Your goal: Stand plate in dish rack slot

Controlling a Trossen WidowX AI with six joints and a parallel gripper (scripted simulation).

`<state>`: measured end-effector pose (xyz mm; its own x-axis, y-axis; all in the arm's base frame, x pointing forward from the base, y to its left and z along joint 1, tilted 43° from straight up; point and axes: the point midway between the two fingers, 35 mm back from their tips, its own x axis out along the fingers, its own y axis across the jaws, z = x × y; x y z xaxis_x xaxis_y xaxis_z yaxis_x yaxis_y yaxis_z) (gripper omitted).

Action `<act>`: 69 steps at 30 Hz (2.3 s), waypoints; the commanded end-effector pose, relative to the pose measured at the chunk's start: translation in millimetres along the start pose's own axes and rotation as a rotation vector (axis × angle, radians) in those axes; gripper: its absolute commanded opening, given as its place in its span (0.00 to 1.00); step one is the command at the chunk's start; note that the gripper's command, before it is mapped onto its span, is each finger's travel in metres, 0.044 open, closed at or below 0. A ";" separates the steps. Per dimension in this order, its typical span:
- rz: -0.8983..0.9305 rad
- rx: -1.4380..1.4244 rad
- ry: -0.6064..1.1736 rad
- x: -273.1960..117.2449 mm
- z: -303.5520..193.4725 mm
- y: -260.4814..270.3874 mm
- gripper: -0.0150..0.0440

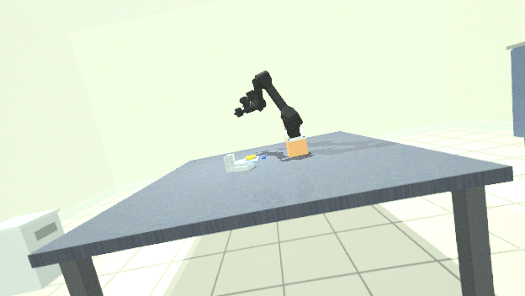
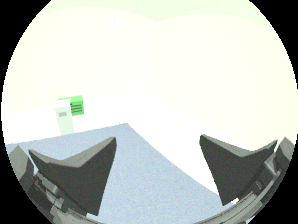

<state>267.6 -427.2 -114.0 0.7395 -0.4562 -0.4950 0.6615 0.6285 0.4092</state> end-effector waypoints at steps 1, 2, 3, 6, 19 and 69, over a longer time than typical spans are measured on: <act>0.001 -0.001 0.005 0.4 -1.0 0.8 0.93; 0.004 -0.006 0.021 1.4 -4.0 3.1 0.93; 0.010 -0.013 0.048 3.0 -9.0 7.0 0.93; 0.031 -0.040 0.144 7.1 -27.1 21.3 0.93; 0.159 -0.161 0.555 -6.2 -103.8 87.6 0.93; 0.578 -0.388 1.374 -149.1 -225.5 217.2 0.93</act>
<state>276.2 -87.9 -117.2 0.0581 0.6659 -0.7438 0.0870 0.7388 0.6683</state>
